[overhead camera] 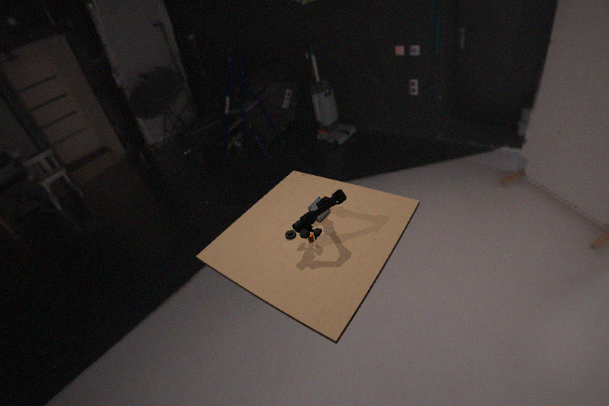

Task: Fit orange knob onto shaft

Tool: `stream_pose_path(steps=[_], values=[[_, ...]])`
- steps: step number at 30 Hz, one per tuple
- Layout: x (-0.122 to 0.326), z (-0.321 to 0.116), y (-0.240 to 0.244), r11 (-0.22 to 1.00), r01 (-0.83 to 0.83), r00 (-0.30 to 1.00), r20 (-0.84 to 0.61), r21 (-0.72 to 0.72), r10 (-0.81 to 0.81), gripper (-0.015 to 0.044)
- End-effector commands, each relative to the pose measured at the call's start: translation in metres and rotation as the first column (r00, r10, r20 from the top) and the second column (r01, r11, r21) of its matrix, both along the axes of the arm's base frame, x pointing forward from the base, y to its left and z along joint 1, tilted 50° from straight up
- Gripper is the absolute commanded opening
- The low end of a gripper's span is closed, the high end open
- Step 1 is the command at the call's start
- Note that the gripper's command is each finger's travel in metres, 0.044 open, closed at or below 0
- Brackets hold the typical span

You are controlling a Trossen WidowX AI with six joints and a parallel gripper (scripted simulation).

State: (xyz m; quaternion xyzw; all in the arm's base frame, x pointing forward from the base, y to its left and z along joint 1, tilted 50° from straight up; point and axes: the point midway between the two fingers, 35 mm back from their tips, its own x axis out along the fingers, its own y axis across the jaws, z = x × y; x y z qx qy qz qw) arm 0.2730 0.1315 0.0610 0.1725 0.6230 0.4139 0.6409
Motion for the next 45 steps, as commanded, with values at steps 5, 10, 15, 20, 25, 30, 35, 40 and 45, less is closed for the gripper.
stream_pose_path(steps=[5, 10, 15, 20, 25, 30, 35, 40, 45], values=[[-0.005, -0.008, 0.010, 1.000, 0.003, 1.000, -0.011, 0.007, -0.003, 0.0440], [-0.006, -0.012, 0.014, 1.000, 0.003, 1.000, -0.012, 0.008, -0.003, 0.0440], [-0.006, -0.012, 0.014, 1.000, 0.003, 1.000, -0.012, 0.008, -0.003, 0.0309], [-0.006, -0.012, 0.014, 1.000, 0.003, 1.000, -0.012, 0.008, -0.003, 0.0177], [-0.006, -0.012, 0.014, 1.000, 0.003, 1.000, -0.012, 0.008, -0.003, 0.0144], [-0.004, -0.009, 0.010, 1.000, 0.003, 1.000, -0.011, 0.006, -0.003, 0.0032], [0.001, -0.001, -0.001, 1.000, 0.005, 1.000, -0.009, 0.000, -0.005, 0.0000], [0.006, 0.008, -0.013, 1.000, 0.006, 1.000, -0.009, -0.006, -0.006, 0.0000], [0.009, 0.017, -0.025, 1.000, 0.007, 1.000, -0.008, -0.009, -0.007, 0.0000]])
